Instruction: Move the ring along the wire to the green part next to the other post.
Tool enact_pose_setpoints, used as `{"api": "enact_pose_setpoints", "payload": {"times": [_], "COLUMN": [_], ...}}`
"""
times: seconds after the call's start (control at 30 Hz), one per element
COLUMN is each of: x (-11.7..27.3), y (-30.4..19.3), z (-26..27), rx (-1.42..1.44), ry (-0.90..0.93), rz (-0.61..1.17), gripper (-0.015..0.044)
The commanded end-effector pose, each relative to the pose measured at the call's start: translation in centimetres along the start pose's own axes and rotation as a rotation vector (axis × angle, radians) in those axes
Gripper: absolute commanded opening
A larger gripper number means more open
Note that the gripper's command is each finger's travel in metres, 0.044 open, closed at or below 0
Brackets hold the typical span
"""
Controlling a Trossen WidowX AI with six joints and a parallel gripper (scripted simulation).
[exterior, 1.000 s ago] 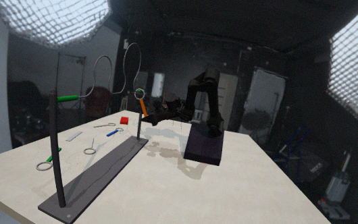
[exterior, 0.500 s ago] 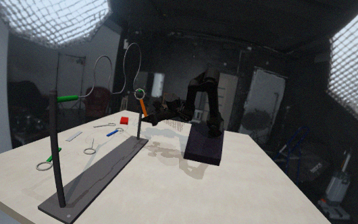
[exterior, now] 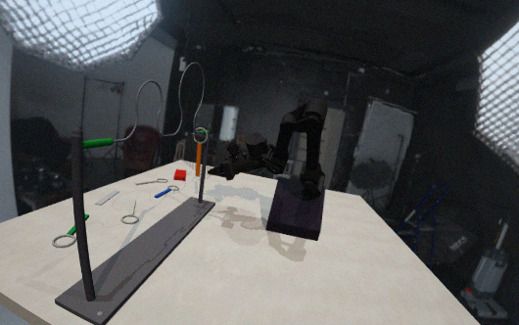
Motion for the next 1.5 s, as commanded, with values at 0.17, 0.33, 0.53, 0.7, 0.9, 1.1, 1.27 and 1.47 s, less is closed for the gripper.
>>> {"api": "enact_pose_setpoints", "payload": {"times": [0.17,0.33,0.53,0.7,0.9,1.1,1.27,1.47], "x": [2.9,2.9,2.9,2.9,2.9,2.9,5.5,7.9], "y": [-0.3,-0.3,-0.3,-0.3,-0.3,-0.3,0.0,-0.3], "z": [-0.1,-0.1,-0.1,-0.1,-0.1,-0.1,0.0,-0.1], "rx": [-0.001,-0.001,-0.001,-0.001,-0.001,-0.001,-0.005,-0.005], "ry": [-0.005,-0.005,-0.005,-0.005,-0.005,-0.005,-0.009,-0.008], "rz": [0.007,0.007,0.007,0.007,0.007,0.007,0.003,0.003], "gripper": [0.016,0.016,0.016,0.016,0.016,0.016,0.0291,0.044]}}
Point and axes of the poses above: the point midway between the two fingers, 35 mm back from their tips, its own x axis back along the fingers, its own z axis across the jaws, y = z × x, the point moved 10 cm from there along x, back along the fingers, and after that the axes turned 7 degrees about -x, right-handed, at the moved point
